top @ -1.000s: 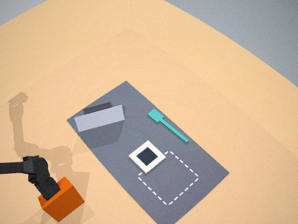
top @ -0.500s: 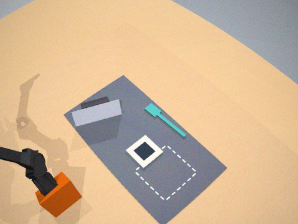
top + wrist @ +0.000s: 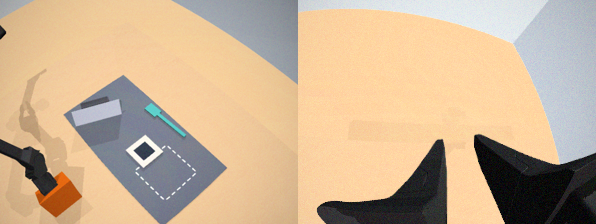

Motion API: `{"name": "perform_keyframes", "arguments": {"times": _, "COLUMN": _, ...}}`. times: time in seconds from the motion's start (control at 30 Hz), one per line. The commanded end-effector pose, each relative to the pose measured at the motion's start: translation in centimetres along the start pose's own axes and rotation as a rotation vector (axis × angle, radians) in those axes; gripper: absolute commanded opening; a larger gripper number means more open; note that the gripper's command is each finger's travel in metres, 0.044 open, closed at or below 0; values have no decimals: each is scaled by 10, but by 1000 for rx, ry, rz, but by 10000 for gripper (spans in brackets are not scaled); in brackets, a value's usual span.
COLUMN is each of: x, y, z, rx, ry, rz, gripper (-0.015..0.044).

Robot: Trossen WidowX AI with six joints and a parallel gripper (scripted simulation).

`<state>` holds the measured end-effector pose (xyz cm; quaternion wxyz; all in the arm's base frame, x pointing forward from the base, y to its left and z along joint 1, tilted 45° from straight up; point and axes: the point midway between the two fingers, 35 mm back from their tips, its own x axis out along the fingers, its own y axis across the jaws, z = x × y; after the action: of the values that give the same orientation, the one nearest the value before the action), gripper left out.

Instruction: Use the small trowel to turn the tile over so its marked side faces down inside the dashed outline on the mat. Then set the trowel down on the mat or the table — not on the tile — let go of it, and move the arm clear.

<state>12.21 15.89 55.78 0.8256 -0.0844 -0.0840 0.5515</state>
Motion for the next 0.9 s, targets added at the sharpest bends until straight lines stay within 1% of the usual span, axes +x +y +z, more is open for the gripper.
{"name": "perform_keyframes", "arguments": {"times": 0.0, "x": 26, "y": -37, "z": -43, "rx": 11, "ry": 105, "rz": -32, "gripper": 100}}
{"name": "perform_keyframes", "arguments": {"times": 0.17, "x": 43, "y": -61, "z": -81, "rx": -74, "ry": 197, "rz": -26, "gripper": 100}}
{"name": "perform_keyframes", "arguments": {"times": 0.4, "x": 62, "y": -87, "z": -138, "rx": -255, "ry": 323, "rz": 36, "gripper": 100}}
{"name": "perform_keyframes", "arguments": {"times": 0.63, "x": 75, "y": -105, "z": -198, "rx": -431, "ry": 431, "rz": 141, "gripper": 100}}
{"name": "perform_keyframes", "arguments": {"times": 0.87, "x": 81, "y": -115, "z": -258, "rx": -599, "ry": 509, "rz": 284, "gripper": 100}}
